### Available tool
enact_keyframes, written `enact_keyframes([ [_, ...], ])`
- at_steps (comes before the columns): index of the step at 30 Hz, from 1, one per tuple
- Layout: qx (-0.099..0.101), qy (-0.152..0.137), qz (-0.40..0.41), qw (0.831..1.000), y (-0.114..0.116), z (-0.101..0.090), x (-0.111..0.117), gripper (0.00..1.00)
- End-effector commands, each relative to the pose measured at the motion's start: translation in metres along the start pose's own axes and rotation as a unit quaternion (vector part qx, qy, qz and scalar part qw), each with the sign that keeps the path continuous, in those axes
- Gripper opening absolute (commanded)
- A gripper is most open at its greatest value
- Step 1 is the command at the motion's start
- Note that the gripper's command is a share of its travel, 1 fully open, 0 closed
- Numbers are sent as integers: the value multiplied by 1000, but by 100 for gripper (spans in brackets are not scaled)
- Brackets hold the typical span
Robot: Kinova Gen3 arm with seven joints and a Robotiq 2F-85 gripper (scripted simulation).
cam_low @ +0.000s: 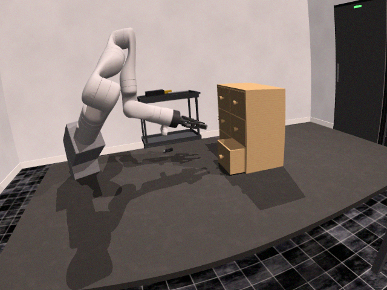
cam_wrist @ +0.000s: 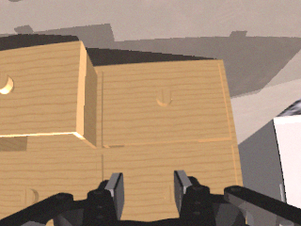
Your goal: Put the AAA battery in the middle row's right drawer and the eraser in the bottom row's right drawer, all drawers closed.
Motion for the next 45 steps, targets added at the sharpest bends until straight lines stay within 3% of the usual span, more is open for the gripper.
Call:
enact_keyframes([
  [1,-1,-1,-1,1000,7,-4,-1,38],
  [45,-2,0,-9,1000,71,-43,7,38],
])
Point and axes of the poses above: the point where the finger pads meet when closed, its own z axis out along the fingers, its own y axis across the jaws, x = y × z, the point moved 5 cm from there along -z, back along the fingers, and after that the axes turned 5 degrees about -z, right-handed, at the moved point
